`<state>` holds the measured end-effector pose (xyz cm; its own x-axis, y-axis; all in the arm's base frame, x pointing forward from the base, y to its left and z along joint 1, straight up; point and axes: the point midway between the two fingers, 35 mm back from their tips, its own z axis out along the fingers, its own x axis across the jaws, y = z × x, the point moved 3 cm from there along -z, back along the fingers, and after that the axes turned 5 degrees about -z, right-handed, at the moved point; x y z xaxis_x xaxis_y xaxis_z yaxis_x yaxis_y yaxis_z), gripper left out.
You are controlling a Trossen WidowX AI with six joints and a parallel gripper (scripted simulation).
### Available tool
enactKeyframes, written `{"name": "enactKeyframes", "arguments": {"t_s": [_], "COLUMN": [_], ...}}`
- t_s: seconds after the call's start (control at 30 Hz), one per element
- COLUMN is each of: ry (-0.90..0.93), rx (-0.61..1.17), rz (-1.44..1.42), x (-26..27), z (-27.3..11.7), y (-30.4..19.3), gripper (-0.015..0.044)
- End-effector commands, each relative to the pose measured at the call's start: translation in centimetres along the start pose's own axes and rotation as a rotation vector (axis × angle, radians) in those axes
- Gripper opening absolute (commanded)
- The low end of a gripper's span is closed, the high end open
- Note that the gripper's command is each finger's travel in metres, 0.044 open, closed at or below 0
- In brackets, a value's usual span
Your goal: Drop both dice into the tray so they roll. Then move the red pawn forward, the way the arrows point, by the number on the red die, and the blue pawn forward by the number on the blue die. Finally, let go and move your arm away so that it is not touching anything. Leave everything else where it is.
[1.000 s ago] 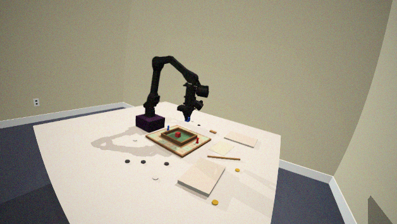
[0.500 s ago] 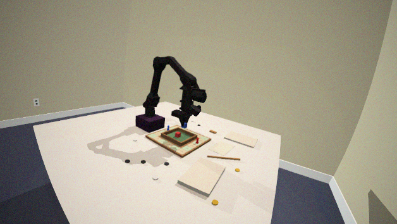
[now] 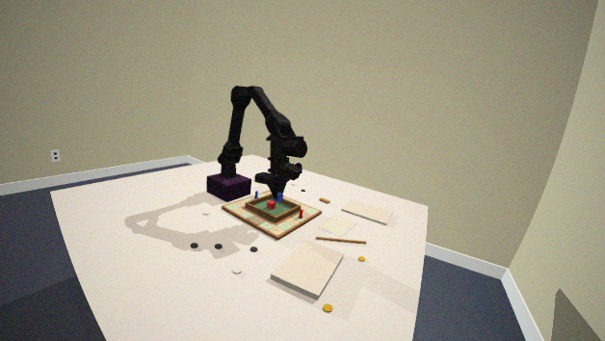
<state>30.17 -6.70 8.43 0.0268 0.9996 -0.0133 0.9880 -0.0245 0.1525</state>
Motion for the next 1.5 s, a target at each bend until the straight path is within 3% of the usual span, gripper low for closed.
{"name": "enactKeyframes", "arguments": {"t_s": [0.0, 0.6, 1.0, 1.3, 1.47], "ry": [-0.006, -0.057, -0.058, -0.052, -0.052], "rx": [-0.134, -0.718, -0.724, -0.721, -0.717], "rz": [0.004, -0.006, -0.007, -0.004, -0.004], "x": [0.0, 0.0, 0.1, 6.6, 6.1], "z": [0.6, 2.0, 2.2, -2.5, -2.7], "y": [-0.3, -1.4, -0.9, -3.3, -3.7], "gripper": [0.0000, 0.0000, 0.0000, 0.0000, 0.0000]}}
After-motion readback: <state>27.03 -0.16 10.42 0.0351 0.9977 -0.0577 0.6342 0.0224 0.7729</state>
